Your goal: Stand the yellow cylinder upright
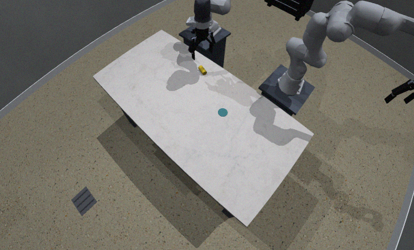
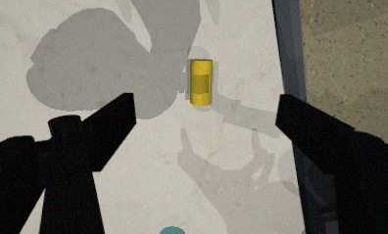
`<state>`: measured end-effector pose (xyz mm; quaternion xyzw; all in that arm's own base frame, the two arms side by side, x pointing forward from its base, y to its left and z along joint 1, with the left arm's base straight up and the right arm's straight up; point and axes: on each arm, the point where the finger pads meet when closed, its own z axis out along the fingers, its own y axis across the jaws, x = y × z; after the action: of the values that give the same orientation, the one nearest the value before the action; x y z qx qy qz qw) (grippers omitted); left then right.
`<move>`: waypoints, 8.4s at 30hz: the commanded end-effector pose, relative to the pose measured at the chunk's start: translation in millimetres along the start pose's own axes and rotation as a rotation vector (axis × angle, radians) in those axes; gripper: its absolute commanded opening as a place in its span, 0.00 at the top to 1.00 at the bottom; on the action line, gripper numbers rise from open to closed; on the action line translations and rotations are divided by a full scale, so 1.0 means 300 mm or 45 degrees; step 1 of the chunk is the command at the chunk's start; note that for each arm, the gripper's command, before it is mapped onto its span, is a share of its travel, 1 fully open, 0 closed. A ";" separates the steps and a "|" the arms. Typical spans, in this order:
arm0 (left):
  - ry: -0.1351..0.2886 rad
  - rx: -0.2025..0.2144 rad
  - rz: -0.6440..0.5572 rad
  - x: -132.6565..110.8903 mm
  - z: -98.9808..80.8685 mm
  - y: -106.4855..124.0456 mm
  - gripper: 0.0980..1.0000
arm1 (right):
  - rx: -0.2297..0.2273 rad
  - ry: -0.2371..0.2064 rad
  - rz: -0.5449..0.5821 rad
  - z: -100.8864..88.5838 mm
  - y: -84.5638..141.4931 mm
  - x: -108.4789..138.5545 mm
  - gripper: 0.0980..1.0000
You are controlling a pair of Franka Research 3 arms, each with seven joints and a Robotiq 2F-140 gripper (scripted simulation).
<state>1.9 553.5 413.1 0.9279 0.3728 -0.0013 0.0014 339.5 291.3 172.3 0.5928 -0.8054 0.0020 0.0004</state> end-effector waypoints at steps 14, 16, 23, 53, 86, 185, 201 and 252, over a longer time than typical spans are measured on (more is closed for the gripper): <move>0.000 0.000 0.000 0.000 -0.001 0.000 0.00 | -0.001 -0.002 0.008 -0.002 0.002 -0.003 0.67; 0.000 0.000 0.000 0.000 -0.001 0.000 0.00 | -0.001 -0.002 0.008 -0.002 0.002 -0.003 0.67; 0.000 0.000 0.000 0.000 -0.001 0.000 0.00 | -0.001 -0.002 0.008 -0.002 0.002 -0.003 0.67; 0.000 0.000 0.000 0.000 -0.001 0.000 0.00 | -0.007 -0.153 0.005 0.081 0.005 0.007 0.67; 0.000 0.000 0.000 0.000 -0.001 0.000 0.00 | 0.003 -0.542 0.013 0.294 -0.001 0.053 0.67; 0.000 0.000 0.000 0.000 -0.001 0.000 0.00 | -0.002 -0.559 0.009 0.456 0.002 -0.016 0.67; 0.000 0.000 0.000 0.000 -0.001 0.000 0.00 | -0.002 -0.559 0.009 0.456 0.002 -0.016 1.00; 0.000 0.000 0.000 0.000 -0.001 0.000 0.00 | -0.002 -0.559 0.009 0.290 0.002 -0.016 1.00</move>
<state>1.9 553.5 413.1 0.9279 0.3728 -0.0013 0.0014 346.3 293.4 77.6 0.5955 -0.7712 -0.1160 -0.1929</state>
